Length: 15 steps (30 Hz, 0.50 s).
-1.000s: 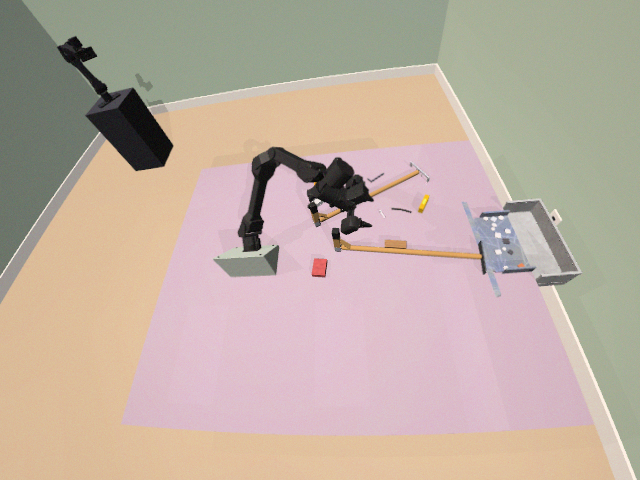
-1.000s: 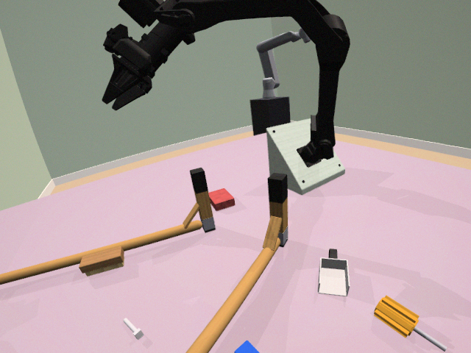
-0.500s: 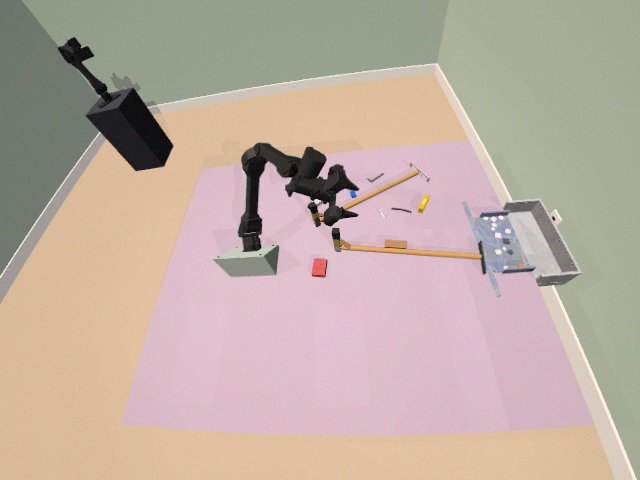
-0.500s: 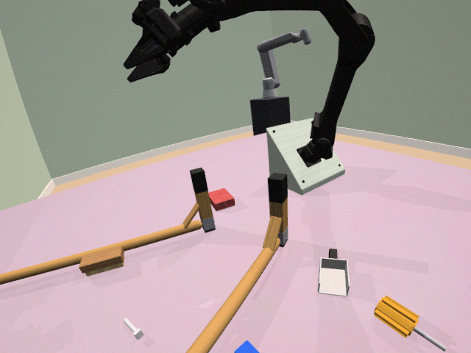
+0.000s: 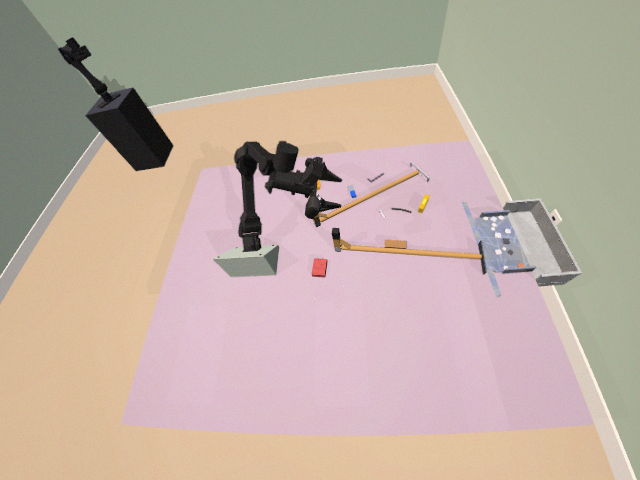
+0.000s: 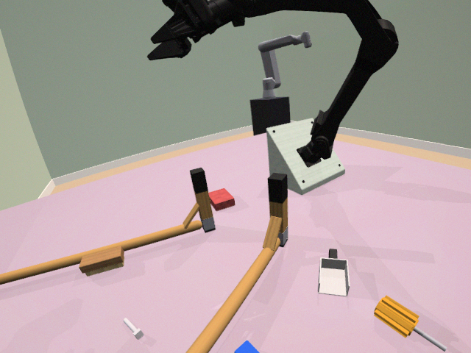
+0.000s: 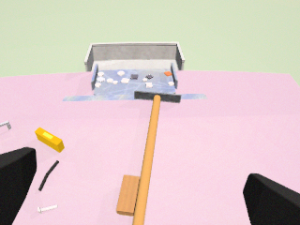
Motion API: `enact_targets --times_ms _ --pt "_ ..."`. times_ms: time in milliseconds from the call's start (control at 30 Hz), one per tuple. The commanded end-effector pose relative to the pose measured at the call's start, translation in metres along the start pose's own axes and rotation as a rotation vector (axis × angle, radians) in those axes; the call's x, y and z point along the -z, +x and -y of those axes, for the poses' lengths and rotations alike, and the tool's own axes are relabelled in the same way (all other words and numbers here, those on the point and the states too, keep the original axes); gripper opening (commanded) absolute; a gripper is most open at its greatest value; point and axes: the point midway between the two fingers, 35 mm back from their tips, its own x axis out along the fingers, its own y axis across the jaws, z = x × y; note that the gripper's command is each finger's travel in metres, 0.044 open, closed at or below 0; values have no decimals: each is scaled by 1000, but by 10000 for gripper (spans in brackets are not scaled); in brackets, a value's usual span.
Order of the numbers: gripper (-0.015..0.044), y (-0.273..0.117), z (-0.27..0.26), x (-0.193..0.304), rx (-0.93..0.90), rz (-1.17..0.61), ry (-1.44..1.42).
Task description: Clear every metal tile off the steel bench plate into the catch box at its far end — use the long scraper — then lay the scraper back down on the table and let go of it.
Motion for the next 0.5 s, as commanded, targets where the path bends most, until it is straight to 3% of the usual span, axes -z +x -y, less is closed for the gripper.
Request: enact_targets --times_ms 0,467 --pt "440 -17 -6 1 -7 37 -15" --pt "440 -66 -16 11 -7 148 -69"
